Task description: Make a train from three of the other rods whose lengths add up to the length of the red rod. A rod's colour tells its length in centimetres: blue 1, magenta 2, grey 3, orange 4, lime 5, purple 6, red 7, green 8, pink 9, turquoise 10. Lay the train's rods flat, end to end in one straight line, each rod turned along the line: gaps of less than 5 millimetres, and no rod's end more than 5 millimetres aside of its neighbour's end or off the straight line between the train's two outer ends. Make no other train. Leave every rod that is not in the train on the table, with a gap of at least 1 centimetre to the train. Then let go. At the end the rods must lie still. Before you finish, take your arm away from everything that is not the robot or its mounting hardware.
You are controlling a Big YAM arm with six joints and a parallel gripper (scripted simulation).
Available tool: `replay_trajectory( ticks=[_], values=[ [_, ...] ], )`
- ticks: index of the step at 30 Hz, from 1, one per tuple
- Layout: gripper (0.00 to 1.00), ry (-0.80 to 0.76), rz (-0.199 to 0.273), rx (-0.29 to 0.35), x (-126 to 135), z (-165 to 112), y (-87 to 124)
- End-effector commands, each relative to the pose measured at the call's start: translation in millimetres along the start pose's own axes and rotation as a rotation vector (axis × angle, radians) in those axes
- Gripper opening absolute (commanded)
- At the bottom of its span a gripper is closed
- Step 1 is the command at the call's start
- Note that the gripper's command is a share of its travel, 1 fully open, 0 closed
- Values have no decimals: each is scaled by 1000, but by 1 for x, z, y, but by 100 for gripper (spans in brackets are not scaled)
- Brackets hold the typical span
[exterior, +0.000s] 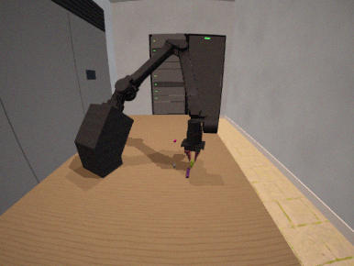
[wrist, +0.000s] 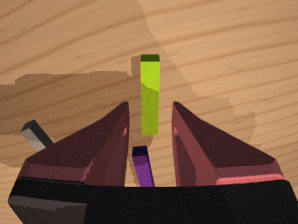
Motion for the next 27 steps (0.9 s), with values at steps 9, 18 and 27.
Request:
replay_trajectory(
  ticks=[9, 18, 27],
  values=[
    [24, -1, -26, -2, -11, -12, 3],
    [24, -1, -26, -2, -11, -12, 3],
    [24, -1, -26, -2, -11, -12, 3]
  ],
)
Point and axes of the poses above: the point where the finger pads meet when closed, its own y axis back along the fingers, its own x axis across the jaws, z = x × y, the point moved 5 cm from there along y, back along the fingers, and after that the axes turned 6 degrees about -y, right-handed, at the moved point
